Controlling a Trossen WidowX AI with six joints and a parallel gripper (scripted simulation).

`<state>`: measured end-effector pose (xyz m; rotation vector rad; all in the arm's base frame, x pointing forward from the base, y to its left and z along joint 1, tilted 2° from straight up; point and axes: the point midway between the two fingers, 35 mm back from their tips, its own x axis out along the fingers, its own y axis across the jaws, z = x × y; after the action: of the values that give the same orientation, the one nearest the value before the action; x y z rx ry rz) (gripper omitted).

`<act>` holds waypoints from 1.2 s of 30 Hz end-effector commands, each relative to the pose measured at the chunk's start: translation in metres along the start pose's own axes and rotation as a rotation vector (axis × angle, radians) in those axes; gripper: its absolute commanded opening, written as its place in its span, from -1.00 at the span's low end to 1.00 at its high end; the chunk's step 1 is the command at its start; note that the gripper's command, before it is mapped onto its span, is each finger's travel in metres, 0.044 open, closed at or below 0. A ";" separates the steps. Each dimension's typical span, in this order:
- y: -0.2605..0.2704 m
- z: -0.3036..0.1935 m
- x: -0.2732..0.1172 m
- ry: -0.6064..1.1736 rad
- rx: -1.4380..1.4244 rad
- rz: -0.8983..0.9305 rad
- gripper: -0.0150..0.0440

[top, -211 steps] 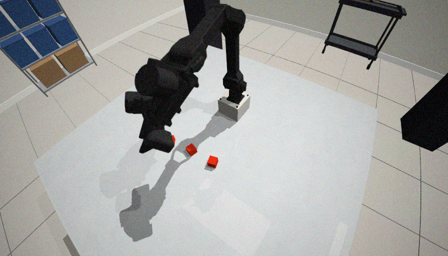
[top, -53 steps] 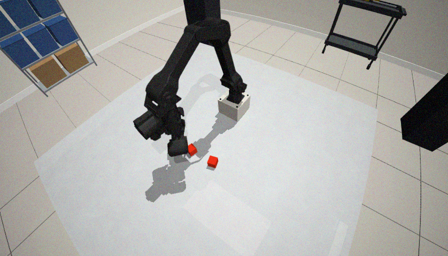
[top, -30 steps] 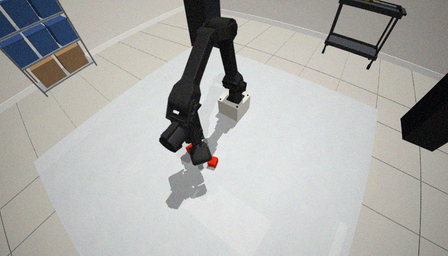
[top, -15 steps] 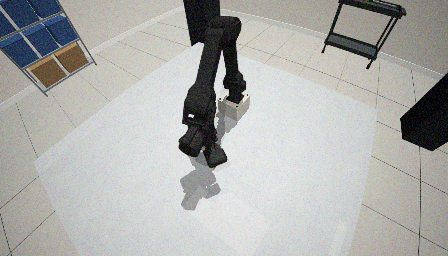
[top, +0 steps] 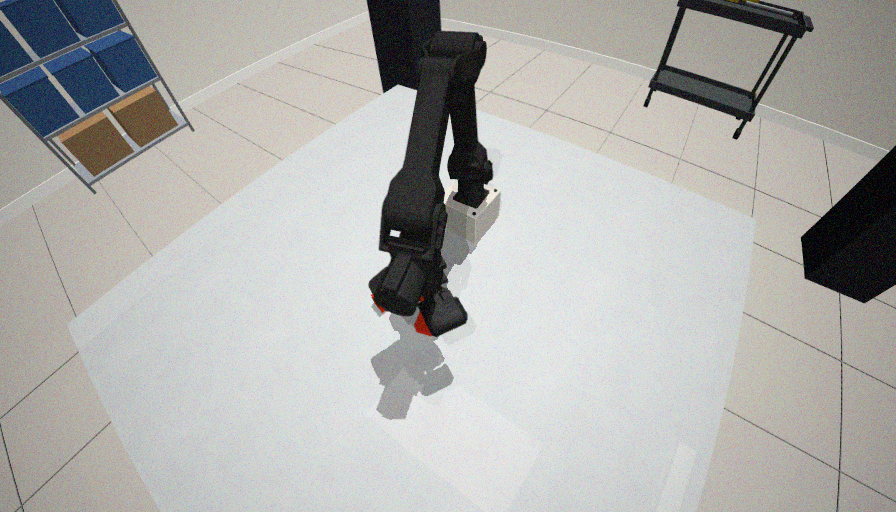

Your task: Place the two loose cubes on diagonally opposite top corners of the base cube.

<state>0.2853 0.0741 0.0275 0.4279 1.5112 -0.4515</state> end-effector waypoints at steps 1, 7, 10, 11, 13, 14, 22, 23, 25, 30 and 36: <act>0.000 -0.001 0.004 0.002 0.005 0.001 -0.14; 0.001 -0.001 0.020 0.002 0.005 0.001 -0.14; 0.001 -0.001 0.026 0.002 0.005 0.001 -0.14; 0.001 -0.001 0.027 0.002 0.005 0.001 -0.14; 0.001 -0.001 0.027 0.002 0.005 0.001 -0.14; 0.001 -0.001 0.027 0.002 0.005 0.001 -0.14; 0.001 -0.001 0.027 0.002 0.005 0.001 -0.14; 0.001 -0.001 0.027 0.002 0.005 0.001 -0.14; 0.001 -0.001 0.027 0.002 0.005 0.001 -0.14; 0.001 -0.001 0.028 0.002 0.005 0.001 -0.14; 0.001 -0.001 0.028 0.002 0.005 0.001 -0.14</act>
<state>0.2856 0.0743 0.0005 0.4289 1.5091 -0.4504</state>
